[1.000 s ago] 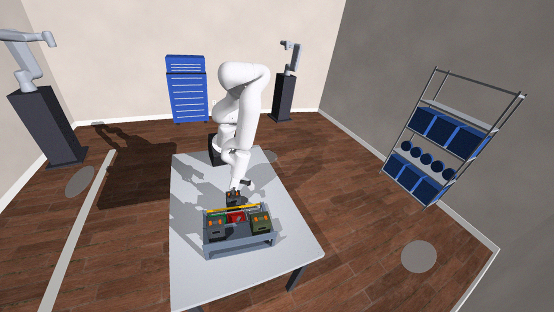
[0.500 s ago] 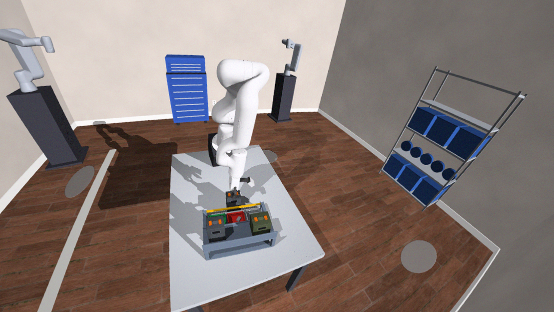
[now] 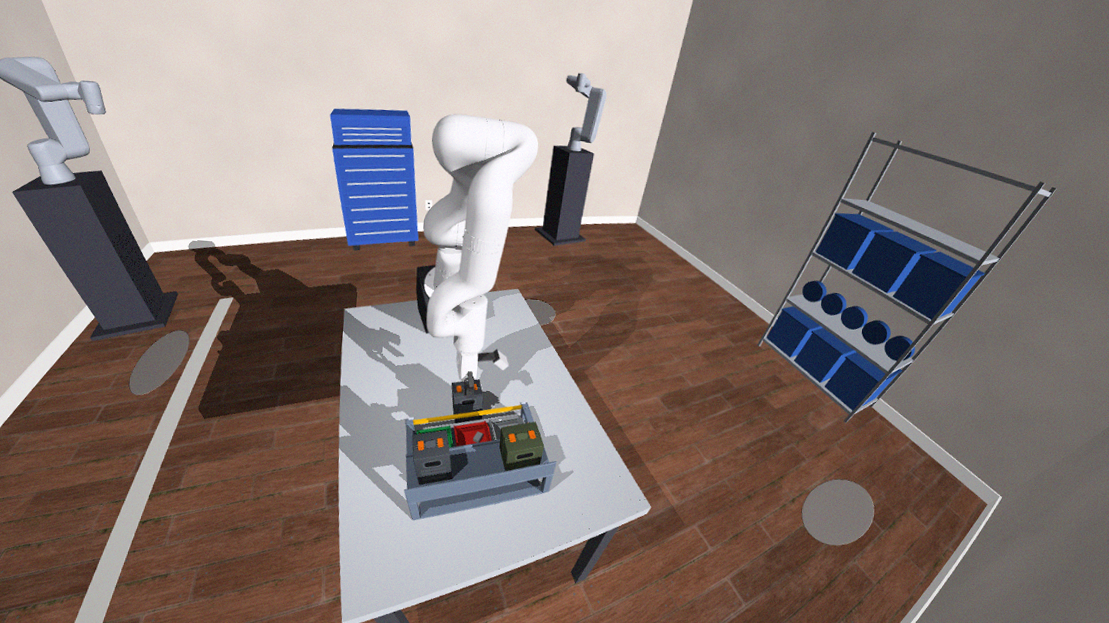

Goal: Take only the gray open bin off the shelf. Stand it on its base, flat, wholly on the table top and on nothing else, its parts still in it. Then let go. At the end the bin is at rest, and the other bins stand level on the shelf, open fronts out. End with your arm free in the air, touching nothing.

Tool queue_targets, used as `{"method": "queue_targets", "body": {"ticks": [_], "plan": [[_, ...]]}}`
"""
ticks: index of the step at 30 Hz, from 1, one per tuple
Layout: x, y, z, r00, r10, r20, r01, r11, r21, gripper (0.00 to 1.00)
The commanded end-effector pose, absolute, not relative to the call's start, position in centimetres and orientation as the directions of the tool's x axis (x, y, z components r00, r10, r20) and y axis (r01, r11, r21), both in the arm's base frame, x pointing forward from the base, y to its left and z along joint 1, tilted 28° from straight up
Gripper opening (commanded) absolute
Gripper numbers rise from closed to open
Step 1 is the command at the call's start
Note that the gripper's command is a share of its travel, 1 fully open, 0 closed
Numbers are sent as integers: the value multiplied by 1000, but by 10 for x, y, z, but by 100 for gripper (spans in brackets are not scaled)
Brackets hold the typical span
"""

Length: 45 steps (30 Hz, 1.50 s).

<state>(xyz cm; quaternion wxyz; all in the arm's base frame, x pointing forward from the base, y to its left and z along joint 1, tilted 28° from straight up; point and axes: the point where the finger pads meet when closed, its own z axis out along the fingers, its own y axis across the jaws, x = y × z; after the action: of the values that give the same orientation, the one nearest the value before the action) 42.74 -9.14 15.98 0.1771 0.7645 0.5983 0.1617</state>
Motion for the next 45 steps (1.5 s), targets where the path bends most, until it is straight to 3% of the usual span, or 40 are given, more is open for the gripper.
{"method": "queue_targets", "body": {"ticks": [1,39,45], "plan": [[428,-92,160,212,974,78,856,-223,467,100],[428,-92,163,212,974,78,856,-223,467,100],[428,-91,164,-15,999,-45,881,35,471,100]]}}
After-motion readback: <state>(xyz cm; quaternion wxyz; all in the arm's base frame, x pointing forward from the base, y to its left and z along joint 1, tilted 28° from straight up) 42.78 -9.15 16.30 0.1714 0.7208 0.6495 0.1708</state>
